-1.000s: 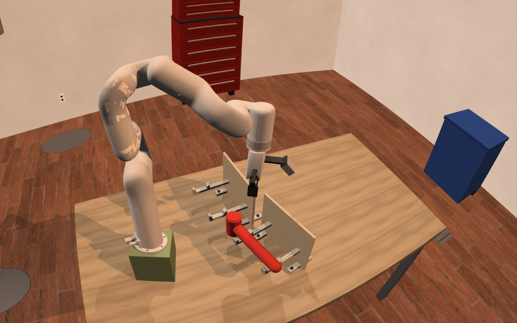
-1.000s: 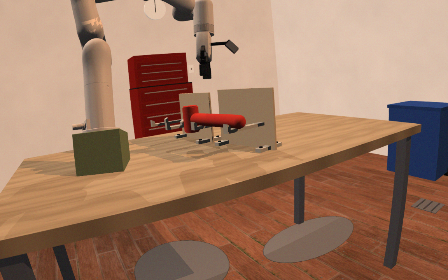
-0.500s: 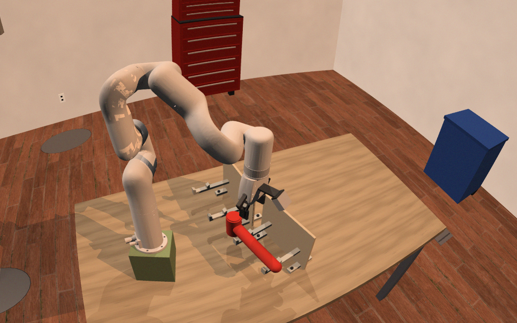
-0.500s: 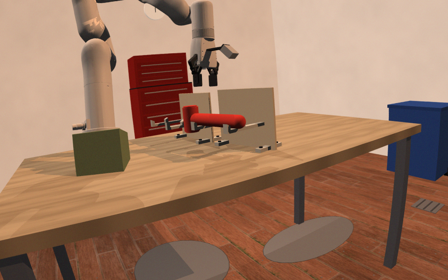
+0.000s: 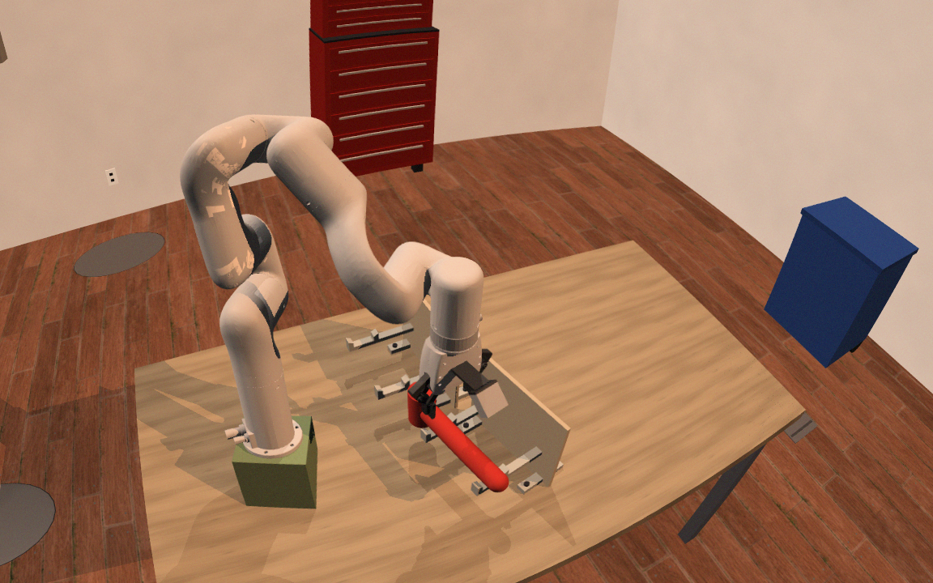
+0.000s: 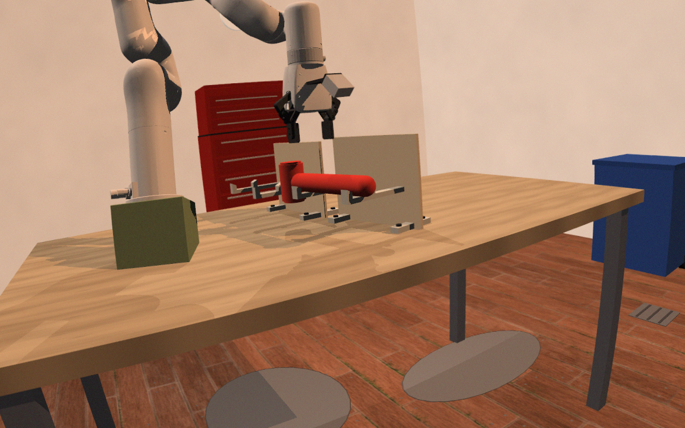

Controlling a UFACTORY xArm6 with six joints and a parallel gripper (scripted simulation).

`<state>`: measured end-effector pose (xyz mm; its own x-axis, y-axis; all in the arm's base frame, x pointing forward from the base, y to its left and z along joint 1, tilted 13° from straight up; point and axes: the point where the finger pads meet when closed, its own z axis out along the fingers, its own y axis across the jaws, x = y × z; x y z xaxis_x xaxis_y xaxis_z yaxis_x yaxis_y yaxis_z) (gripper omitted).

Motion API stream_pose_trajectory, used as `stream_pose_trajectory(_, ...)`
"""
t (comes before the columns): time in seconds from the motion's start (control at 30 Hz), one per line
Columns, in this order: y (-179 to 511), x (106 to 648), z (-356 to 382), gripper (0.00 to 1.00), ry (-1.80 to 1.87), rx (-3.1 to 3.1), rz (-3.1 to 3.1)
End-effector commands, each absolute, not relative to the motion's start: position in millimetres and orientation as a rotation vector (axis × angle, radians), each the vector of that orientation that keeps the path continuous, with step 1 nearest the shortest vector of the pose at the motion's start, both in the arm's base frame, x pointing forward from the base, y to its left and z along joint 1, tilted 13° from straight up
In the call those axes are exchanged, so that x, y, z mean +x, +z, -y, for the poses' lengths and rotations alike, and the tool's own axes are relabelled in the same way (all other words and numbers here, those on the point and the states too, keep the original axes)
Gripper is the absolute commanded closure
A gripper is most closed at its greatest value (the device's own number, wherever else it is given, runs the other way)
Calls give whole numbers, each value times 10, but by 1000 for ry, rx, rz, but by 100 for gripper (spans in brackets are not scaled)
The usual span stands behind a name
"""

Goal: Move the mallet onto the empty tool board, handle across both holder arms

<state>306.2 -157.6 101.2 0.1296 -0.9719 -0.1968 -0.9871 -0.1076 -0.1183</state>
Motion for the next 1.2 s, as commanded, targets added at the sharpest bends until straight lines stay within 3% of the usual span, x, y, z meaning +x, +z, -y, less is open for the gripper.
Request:
stream_pose_trajectory(0.0,971,3074,1579,0,97,-2178,-1941)
stream_pose_trajectory(0.47,69,3164,1386,0,97,-2178,-1941)
stream_pose_trajectory(0.93,48,3164,1382,0,97,-2179,-1942)
stream_pose_trajectory(0.97,48,3164,1382,100,97,-2179,-1942)
stream_pose_trajectory(1.17,48,3164,1382,100,97,-2179,-1942)
